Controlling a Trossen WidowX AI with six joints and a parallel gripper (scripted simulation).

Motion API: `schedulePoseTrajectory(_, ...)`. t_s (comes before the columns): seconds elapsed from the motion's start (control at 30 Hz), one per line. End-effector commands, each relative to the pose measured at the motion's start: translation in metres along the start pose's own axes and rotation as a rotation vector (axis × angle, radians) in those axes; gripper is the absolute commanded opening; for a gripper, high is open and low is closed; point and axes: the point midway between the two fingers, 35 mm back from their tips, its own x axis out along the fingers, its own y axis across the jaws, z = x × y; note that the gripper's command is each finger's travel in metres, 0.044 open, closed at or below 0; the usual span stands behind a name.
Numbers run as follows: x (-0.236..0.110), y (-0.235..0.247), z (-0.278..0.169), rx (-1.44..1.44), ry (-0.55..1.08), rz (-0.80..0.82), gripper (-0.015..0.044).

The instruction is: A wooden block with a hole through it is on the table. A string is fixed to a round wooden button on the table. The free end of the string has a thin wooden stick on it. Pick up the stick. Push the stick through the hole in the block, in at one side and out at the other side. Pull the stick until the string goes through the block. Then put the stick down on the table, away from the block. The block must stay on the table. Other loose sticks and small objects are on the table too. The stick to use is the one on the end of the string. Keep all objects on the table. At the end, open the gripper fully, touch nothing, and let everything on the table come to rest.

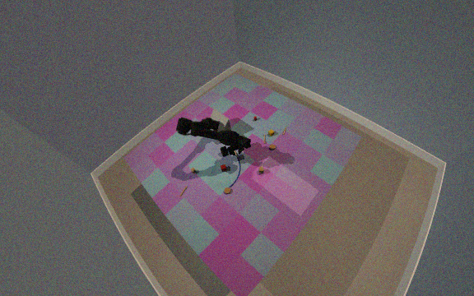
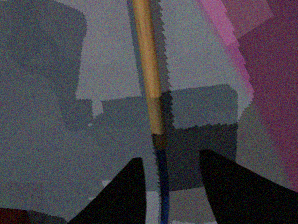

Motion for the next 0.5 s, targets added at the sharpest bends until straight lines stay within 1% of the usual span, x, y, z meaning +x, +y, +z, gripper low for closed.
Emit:
schedulePoseTrajectory(0.0, 0.008, 0.002, 0.004, -0.012, -0.006, 0.01, 0.0124)
schedulePoseTrajectory(0.33, 0.024, 0.004, 0.005, -0.012, -0.005, 0.013, 0.0124)
schedulePoseTrajectory(0.47, 0.025, 0.004, 0.005, -0.012, -0.005, 0.014, 0.0124)
